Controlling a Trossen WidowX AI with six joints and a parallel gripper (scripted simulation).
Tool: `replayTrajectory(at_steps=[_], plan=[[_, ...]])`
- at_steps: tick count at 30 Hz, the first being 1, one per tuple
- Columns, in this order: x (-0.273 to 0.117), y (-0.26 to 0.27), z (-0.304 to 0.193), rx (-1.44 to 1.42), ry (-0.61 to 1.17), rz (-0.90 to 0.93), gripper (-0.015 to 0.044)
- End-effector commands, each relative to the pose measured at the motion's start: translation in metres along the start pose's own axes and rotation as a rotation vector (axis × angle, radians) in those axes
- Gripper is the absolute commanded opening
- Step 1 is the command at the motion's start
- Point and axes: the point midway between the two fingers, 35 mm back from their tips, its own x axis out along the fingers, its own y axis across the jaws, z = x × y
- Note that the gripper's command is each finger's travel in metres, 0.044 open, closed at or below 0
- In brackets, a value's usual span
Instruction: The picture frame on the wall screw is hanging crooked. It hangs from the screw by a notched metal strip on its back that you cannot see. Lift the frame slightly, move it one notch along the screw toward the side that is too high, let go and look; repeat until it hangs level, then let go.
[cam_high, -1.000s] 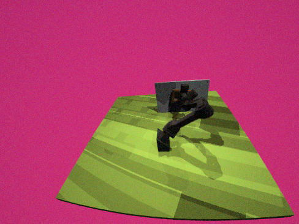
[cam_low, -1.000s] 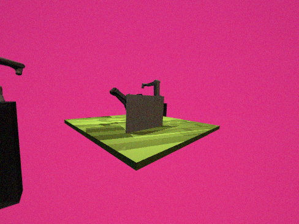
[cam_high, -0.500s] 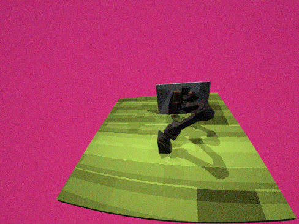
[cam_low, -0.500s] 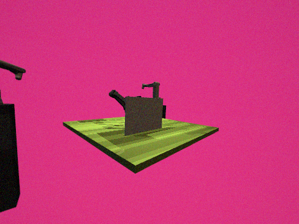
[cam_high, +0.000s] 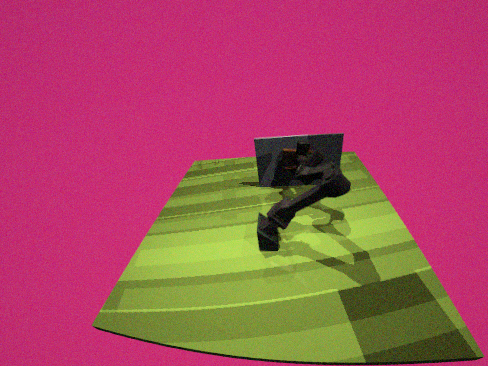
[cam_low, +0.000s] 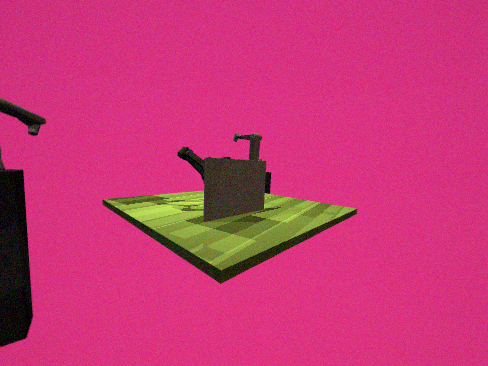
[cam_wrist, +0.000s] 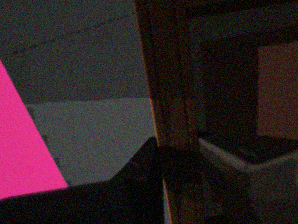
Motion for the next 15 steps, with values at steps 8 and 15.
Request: replayTrajectory(at_steps=[8,15], plan=[[0.0002,0.0039,-0.0019,-0.006,0.005,0.015,0.0000],[0.0002,0.0038,-0.0026,-0.006,0.005,0.015,0.0000]])
